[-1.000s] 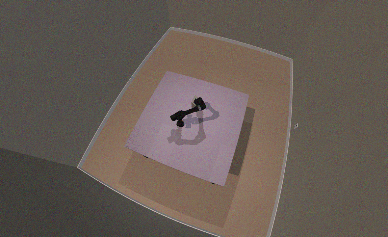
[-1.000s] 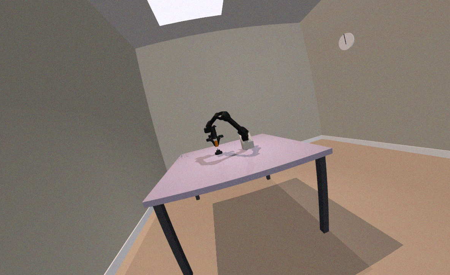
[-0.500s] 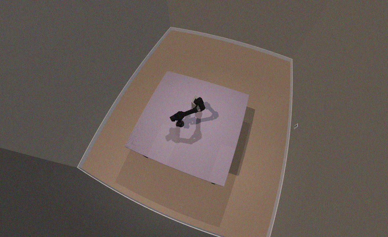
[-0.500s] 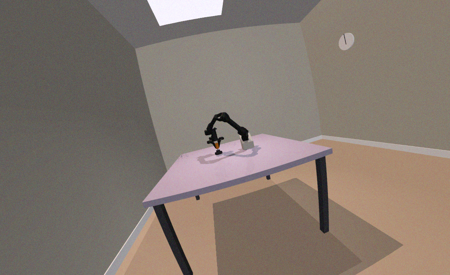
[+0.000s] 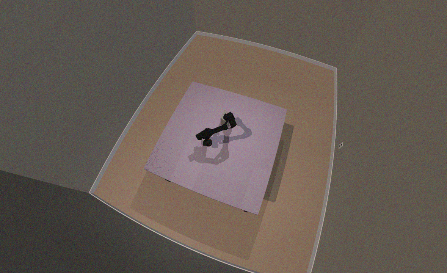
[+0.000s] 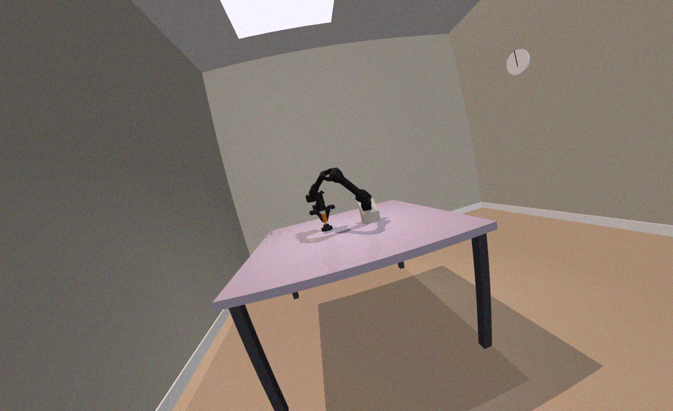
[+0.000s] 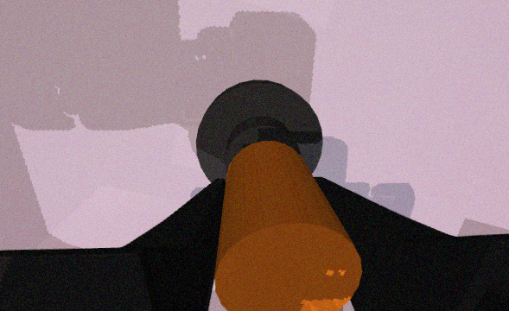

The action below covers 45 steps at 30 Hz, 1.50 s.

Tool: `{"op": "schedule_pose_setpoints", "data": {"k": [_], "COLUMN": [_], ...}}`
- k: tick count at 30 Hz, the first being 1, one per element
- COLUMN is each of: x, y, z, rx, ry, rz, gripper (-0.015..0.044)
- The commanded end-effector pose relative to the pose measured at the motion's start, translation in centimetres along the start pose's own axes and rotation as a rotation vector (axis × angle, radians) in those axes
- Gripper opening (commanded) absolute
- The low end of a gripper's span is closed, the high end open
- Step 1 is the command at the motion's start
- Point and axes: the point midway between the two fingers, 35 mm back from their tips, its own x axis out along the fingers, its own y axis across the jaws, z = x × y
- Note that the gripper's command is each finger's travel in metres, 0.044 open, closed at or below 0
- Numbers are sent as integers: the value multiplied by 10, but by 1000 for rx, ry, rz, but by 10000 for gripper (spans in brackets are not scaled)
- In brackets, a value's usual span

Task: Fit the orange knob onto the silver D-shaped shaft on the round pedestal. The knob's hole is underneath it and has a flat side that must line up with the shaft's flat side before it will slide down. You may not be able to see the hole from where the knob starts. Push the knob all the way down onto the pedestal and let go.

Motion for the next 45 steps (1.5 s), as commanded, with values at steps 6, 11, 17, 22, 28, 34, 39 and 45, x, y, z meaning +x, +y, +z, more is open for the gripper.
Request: {"op": "schedule_pose_setpoints", "data": {"k": [6, 11, 17, 22, 28, 34, 39, 45], "x": [1, 2, 2, 1, -3, -2, 0, 2], "y": [1, 0, 0, 0, 1, 1, 0, 0], "z": [0, 0, 1, 1, 1, 1, 0, 0], "rx": [0, 0, 0, 0, -8, -199, -209, -209], "ry": [2, 2, 2, 2, 2, 1, 1, 2], "rz": [5, 5, 6, 5, 5, 6, 6, 6], "gripper": [0, 0, 0, 0, 0, 0, 0, 0]}}
